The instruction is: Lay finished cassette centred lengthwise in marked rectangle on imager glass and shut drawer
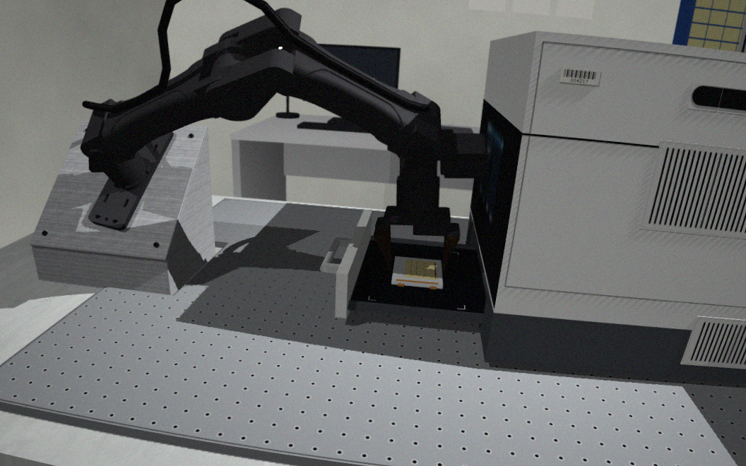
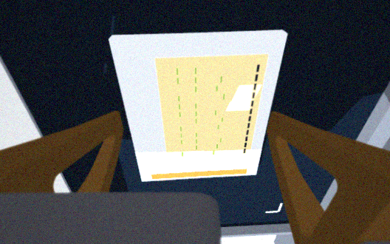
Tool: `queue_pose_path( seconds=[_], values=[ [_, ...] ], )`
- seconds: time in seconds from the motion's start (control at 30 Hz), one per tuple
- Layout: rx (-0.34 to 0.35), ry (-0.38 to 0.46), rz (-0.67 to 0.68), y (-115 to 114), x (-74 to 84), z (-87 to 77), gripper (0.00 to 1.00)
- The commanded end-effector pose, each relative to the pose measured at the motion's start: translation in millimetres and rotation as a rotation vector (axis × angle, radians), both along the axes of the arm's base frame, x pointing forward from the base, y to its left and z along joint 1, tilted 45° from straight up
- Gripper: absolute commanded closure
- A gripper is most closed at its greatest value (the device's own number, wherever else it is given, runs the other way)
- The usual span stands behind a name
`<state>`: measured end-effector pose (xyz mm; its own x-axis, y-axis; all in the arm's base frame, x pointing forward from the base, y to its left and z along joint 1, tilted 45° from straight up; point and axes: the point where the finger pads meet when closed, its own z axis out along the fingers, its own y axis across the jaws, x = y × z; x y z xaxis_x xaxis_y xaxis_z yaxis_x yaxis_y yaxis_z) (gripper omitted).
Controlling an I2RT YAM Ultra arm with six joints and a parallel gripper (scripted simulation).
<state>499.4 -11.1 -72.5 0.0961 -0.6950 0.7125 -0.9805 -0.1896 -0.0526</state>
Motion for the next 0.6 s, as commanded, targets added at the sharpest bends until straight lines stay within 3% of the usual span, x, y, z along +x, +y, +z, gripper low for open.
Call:
queue_pose_path(
  seconds=[0.0, 0.57],
  values=[
    [0.020, -0.043, 0.032, 21.6, 6.9, 13.3, 0.09],
    [0.018, -0.038, 0.036, 20.8, 6.2, 13.5, 0.09]
  ],
)
